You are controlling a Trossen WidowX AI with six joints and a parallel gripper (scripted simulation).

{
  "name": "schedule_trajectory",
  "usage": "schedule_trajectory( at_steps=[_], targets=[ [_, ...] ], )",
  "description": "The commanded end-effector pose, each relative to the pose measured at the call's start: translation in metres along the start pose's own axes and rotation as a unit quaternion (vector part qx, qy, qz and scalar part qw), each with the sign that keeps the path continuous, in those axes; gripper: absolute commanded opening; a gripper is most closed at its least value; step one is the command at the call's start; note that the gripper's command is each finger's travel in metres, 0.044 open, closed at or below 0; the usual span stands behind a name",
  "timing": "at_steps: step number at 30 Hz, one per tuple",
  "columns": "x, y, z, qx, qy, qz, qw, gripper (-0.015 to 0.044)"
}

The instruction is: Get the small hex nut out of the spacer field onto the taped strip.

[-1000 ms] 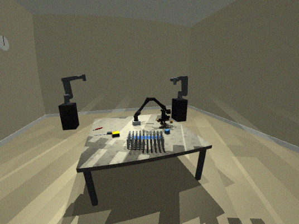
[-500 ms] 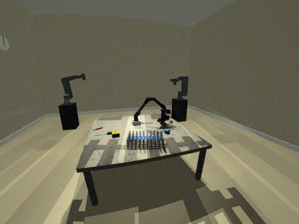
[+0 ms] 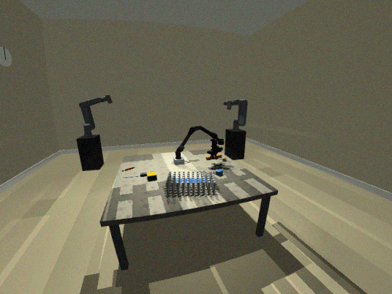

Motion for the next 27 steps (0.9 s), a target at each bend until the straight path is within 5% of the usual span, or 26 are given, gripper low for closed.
schedule_trajectory(
  at_steps=[1,11,27],
  targets=[
    [0.0,0.0,0.0,-0.001,-0.001,-0.057,0.998,0.0],
    [0.0,0.0,-0.003,-0.001,0.0,-0.208,0.978,0.0],
    [0.001,-0.001,-0.018,-0.001,-0.001,-0.209,0.978,0.0]
  ],
)
Point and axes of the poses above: the point midway between the two fingers, 35 mm back from their tips, its own z axis back along the fingers, its own x axis across the jaws, y = z × x, the point moved 1 cm from there along z, back along the fingers, and after that the axes turned 15 degrees about -z, right-handed, at the moved point
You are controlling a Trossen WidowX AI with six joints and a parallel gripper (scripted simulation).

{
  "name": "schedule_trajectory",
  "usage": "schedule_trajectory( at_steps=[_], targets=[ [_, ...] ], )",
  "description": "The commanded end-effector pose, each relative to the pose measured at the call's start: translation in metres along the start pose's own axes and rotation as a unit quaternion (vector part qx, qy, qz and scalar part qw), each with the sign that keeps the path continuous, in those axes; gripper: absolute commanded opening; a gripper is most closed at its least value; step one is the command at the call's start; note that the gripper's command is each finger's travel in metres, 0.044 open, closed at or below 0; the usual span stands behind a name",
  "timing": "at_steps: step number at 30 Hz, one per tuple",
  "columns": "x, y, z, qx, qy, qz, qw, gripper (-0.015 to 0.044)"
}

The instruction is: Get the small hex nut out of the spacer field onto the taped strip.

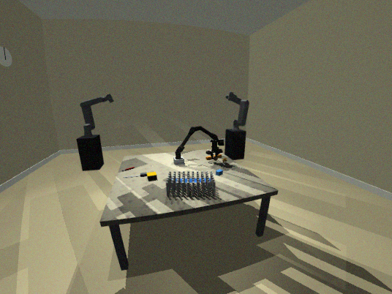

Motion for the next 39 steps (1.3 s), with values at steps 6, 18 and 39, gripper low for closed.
schedule_trajectory(
  at_steps=[6,18,39],
  targets=[
    [-0.002,0.0,-0.017,0.0,0.003,-0.002,1.0,0.0],
    [-0.002,0.0,-0.036,0.0,0.002,-0.001,1.0,0.0],
    [-0.002,0.0,-0.046,0.0,-0.003,0.0,1.0,0.0263]
  ],
)
Point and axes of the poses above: the point midway between the two fingers, 35 mm back from their tips, its own z axis back along the fingers, its own x axis across the jaws, y = z × x, the point moved 1 cm from there along z, back along the fingers, and after that the axes turned 15 degrees about -z, right-handed, at the moved point
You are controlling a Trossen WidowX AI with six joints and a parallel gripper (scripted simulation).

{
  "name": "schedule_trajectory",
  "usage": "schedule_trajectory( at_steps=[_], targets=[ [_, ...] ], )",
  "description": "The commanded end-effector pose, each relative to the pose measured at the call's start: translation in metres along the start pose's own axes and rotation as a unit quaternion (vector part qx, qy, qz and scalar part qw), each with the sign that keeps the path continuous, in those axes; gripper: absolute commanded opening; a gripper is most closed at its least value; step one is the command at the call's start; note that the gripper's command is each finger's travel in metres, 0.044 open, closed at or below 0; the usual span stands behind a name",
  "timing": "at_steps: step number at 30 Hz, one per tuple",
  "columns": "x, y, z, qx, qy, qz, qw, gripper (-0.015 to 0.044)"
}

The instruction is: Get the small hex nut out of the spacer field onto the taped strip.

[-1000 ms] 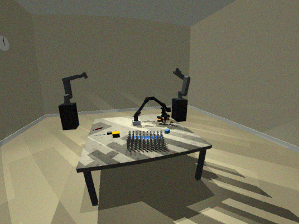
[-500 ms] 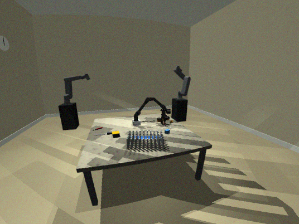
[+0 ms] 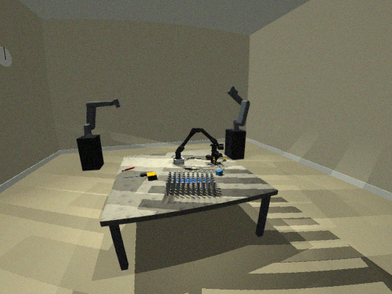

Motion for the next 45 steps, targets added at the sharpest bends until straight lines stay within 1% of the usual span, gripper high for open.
schedule_trajectory(
  at_steps=[1,7,9,12,14,38,39,41,45],
  targets=[
    [0.0,0.0,0.0,0.0,0.0,0.0,1.0,0.0289],
    [0.0,0.0,0.0,0.0,0.0,0.0,1.0,0.044],
    [0.001,0.0,0.012,0.0,0.0,0.0,1.0,0.044],
    [0.002,-0.001,0.059,0.0,0.0,0.0,1.0,0.044],
    [0.001,0.0,0.07,0.0,0.0,0.0,1.0,0.044],
    [0.001,0.0,0.07,-0.001,0.0,0.009,1.0,0.044],
    [0.001,0.0,0.07,-0.005,0.0,0.035,0.999,0.044],
    [0.001,0.001,0.069,-0.017,0.001,0.131,0.991,0.044],
    [0.001,0.003,0.068,-0.043,0.01,0.335,0.941,0.044]
  ],
)
Point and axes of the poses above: the point midway between the two fingers, 35 mm back from their tips, its own z axis back along the fingers, its own x axis across the jaws, y = z × x, the point moved 1 cm from there along z, back along the fingers, and after that the axes turned 15 degrees about -z, right-handed, at the moved point
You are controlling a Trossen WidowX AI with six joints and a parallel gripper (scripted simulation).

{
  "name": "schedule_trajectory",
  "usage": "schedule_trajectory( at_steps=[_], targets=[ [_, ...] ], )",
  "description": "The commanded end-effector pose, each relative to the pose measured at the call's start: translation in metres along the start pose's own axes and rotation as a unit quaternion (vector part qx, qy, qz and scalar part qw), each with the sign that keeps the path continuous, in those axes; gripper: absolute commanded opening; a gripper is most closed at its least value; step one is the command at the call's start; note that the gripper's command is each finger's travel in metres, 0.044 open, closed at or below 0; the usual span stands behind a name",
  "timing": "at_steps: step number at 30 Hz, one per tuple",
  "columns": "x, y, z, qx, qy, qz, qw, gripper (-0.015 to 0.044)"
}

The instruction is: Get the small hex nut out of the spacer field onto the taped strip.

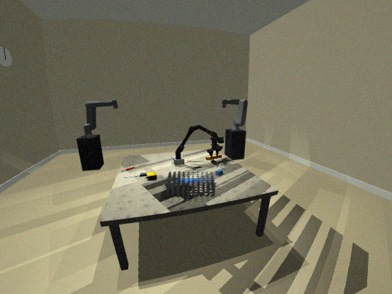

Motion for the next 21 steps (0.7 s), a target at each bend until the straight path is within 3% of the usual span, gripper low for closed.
schedule_trajectory(
  at_steps=[1,6,11,21],
  targets=[
    [-0.0016,0.0035,-0.0028,-0.026,0.016,0.219,0.975,0.044],
    [-0.0013,0.0059,-0.0038,-0.047,0.043,0.463,0.884,0.044],
    [-0.0009,0.0084,-0.0042,-0.057,0.079,0.675,0.732,0.044],
    [-0.0003,0.0118,-0.0037,-0.048,0.132,0.865,0.481,0.044]
  ],
)
Point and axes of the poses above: the point midway between the two fingers, 35 mm back from their tips, its own z axis back along the fingers, its own x axis across the jaws, y = z × x, the point moved 1 cm from there along z, back along the fingers, and after that the axes turned 15 degrees about -z, right-handed, at the moved point
